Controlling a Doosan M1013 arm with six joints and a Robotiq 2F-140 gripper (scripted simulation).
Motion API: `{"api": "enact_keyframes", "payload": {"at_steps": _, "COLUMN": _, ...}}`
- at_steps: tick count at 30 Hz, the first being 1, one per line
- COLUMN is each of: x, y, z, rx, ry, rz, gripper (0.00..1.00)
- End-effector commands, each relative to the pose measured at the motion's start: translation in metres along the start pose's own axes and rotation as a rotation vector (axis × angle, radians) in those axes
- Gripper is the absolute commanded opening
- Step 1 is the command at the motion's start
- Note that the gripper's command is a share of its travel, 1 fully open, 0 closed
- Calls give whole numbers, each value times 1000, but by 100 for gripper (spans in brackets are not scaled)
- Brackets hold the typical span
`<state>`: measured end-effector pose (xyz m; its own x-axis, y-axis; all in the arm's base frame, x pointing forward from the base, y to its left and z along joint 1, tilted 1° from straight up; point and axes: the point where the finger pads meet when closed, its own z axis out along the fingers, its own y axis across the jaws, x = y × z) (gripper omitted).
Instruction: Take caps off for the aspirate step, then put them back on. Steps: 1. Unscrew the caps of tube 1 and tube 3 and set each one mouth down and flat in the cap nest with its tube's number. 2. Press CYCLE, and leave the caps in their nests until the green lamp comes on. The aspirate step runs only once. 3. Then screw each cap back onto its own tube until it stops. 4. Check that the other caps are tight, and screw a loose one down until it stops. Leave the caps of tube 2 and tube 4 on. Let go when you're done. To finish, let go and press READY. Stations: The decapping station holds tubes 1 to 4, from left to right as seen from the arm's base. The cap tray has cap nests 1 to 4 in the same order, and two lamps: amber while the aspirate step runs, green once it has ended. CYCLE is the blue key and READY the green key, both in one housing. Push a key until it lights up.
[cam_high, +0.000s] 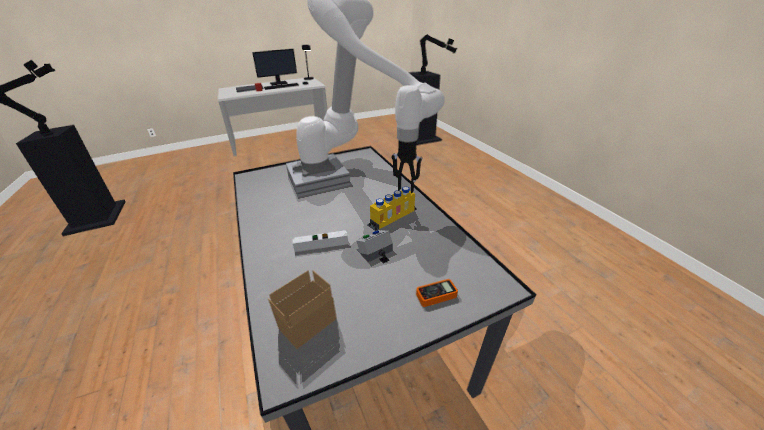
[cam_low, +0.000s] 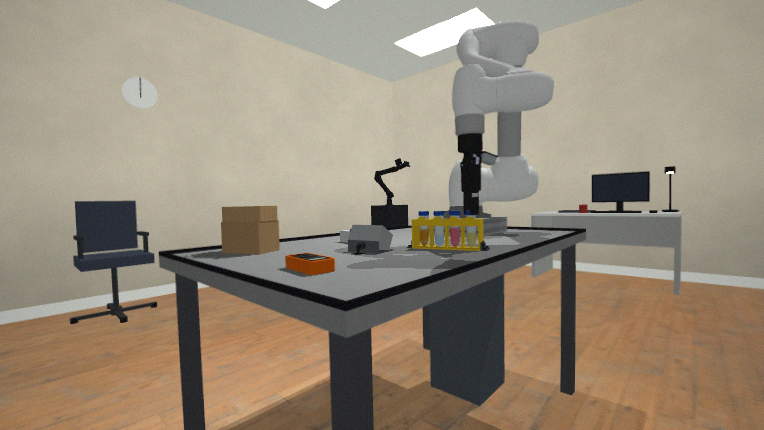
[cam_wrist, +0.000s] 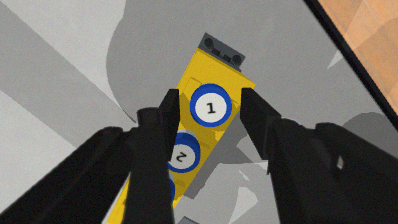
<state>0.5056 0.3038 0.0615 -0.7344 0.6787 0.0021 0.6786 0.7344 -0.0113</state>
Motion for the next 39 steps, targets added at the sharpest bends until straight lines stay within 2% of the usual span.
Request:
{"api": "enact_keyframes", "payload": {"at_steps": 1, "x": 0, "y": 0, "z": -1, "rx": -1, "ry": 0, "rz": 83, "gripper": 41}}
{"api": "enact_keyframes", "payload": {"at_steps": 4, "x": 0, "y": 0, "z": -1, "rx": -1, "ry": 0, "rz": 317, "gripper": 41}}
{"api": "enact_keyframes", "payload": {"at_steps": 13, "x": 0, "y": 0, "z": -1, "rx": -2, "ry": 3, "rz": 769, "gripper": 41}}
{"api": "enact_keyframes", "payload": {"at_steps": 15, "x": 0, "y": 0, "z": -1, "rx": -2, "ry": 3, "rz": 769, "gripper": 41}}
{"api": "enact_keyframes", "payload": {"at_steps": 17, "x": 0, "y": 0, "z": -1, "rx": -1, "ry": 1, "rz": 956, "gripper": 41}}
{"api": "enact_keyframes", "payload": {"at_steps": 19, "x": 0, "y": 0, "z": -1, "rx": -1, "ry": 1, "rz": 1043, "gripper": 41}}
{"api": "enact_keyframes", "payload": {"at_steps": 26, "x": 0, "y": 1, "z": -1, "rx": -1, "ry": 1, "rz": 1047, "gripper": 41}}
{"api": "enact_keyframes", "payload": {"at_steps": 27, "x": 0, "y": 1, "z": -1, "rx": -1, "ry": 1, "rz": 1047, "gripper": 30}}
{"api": "enact_keyframes", "payload": {"at_steps": 39, "x": 0, "y": 1, "z": -1, "rx": -1, "ry": 1, "rz": 1047, "gripper": 30}}
